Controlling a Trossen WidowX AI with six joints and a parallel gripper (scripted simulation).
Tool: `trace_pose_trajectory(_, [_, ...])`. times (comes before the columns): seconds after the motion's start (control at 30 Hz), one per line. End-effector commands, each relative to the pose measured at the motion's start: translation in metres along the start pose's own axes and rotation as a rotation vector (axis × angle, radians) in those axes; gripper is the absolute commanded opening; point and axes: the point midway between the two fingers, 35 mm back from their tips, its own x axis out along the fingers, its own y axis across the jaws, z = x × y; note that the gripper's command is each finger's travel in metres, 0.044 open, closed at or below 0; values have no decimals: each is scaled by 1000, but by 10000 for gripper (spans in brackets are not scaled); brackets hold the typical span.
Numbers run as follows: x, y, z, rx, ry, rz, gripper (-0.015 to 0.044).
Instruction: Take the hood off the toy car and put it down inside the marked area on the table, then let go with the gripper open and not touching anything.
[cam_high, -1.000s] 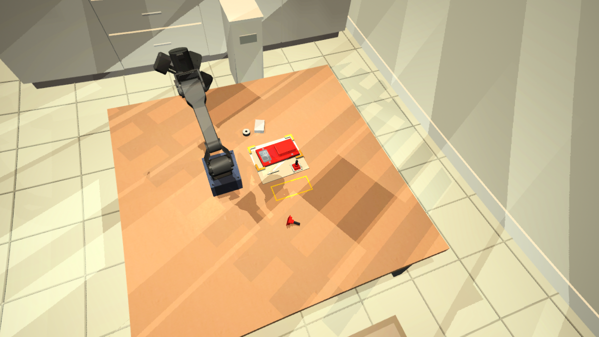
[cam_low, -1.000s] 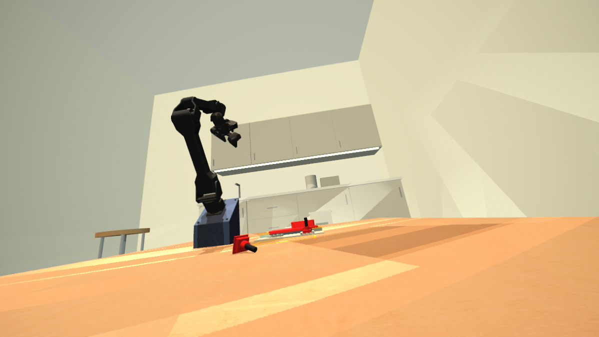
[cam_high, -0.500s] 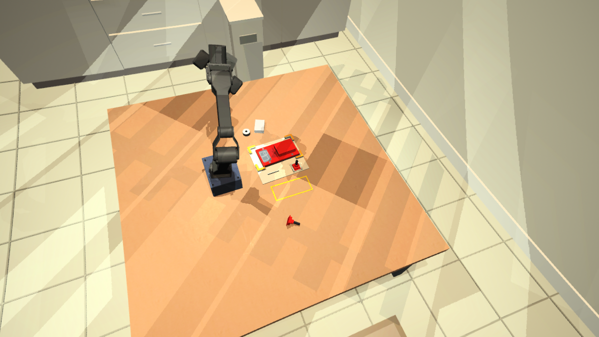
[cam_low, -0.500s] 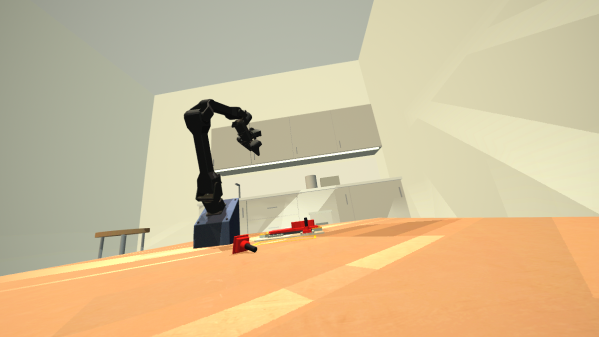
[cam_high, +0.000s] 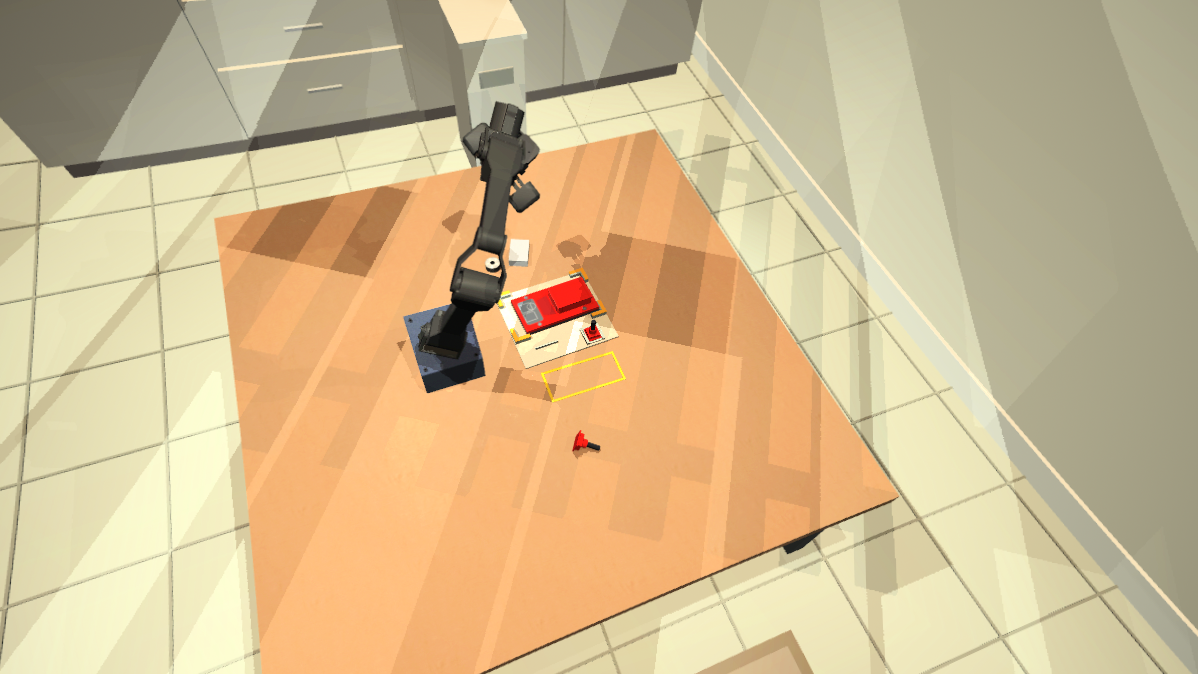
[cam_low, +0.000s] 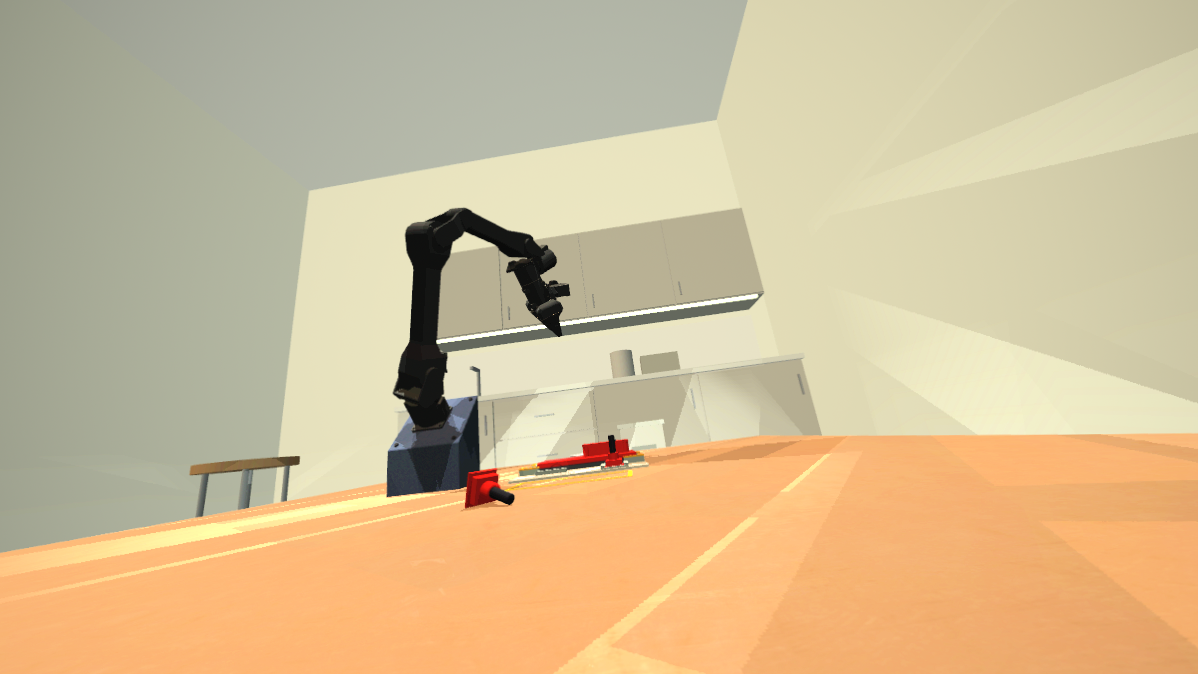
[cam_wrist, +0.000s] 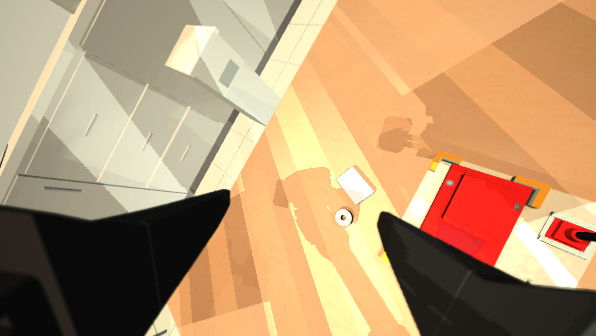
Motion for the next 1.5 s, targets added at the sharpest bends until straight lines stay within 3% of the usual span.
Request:
trace_pose_trajectory(0.0, [28, -35, 8, 51, 47, -94, 440])
trace_pose_trajectory(0.43, [93, -153, 11, 192, 196, -359, 440])
trace_pose_trajectory(0.8, [136, -253, -14, 237, 362, -579, 440])
trace_pose_trajectory(1.47, [146, -259, -17, 238, 373, -590, 440])
